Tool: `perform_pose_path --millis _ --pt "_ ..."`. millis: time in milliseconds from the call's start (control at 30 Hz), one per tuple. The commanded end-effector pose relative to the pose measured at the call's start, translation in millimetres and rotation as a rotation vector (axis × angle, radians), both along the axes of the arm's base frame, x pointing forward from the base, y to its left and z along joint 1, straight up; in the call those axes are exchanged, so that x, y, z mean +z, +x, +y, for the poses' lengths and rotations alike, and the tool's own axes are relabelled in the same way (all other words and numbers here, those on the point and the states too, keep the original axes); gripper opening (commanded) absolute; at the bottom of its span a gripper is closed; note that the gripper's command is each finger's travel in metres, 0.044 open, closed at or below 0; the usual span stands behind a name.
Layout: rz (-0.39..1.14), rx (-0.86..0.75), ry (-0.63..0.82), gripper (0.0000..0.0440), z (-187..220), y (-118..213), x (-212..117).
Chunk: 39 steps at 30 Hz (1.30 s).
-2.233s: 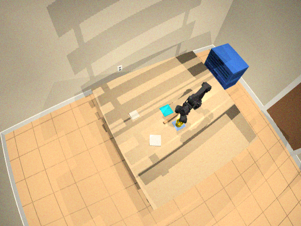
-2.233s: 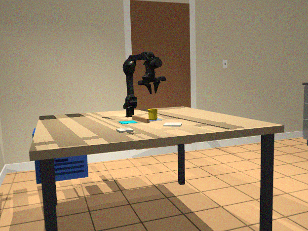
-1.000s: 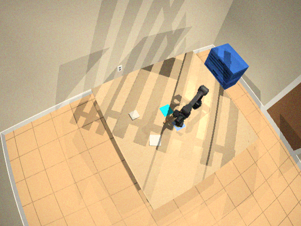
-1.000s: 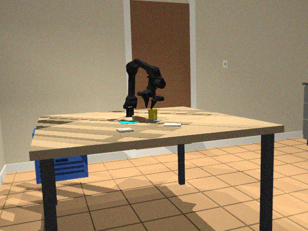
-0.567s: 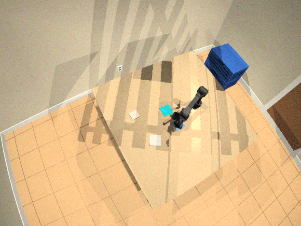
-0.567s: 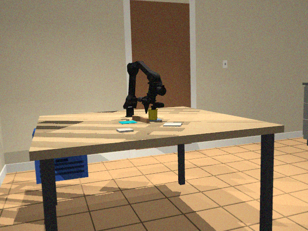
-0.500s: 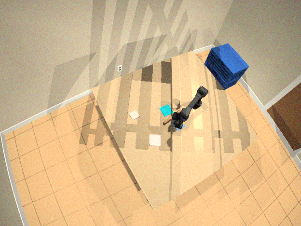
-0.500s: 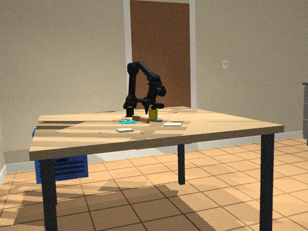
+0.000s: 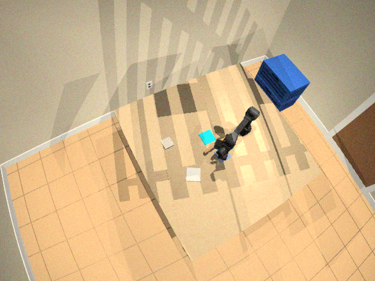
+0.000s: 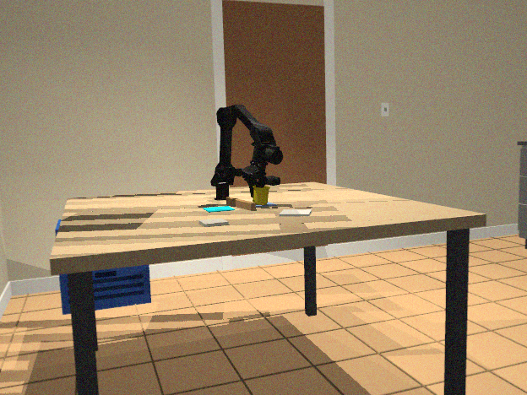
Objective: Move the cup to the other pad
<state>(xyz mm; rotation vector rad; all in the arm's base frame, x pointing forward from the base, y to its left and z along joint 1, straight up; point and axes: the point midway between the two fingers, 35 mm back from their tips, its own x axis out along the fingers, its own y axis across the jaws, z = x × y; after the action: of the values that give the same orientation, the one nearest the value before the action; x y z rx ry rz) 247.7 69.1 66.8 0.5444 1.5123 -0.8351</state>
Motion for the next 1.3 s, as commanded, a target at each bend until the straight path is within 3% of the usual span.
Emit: perform_pose_path --millis 0,733,1267 --pt "-0.016 -0.01 -0.001 0.0 -2.7 0.2 6.7" --pt "-0.14 -0.189 0.043 0.0002 -23.7 13.4 65.1" --pt "-0.26 -0.316 0.045 0.0 -65.3 36.6 79.7"
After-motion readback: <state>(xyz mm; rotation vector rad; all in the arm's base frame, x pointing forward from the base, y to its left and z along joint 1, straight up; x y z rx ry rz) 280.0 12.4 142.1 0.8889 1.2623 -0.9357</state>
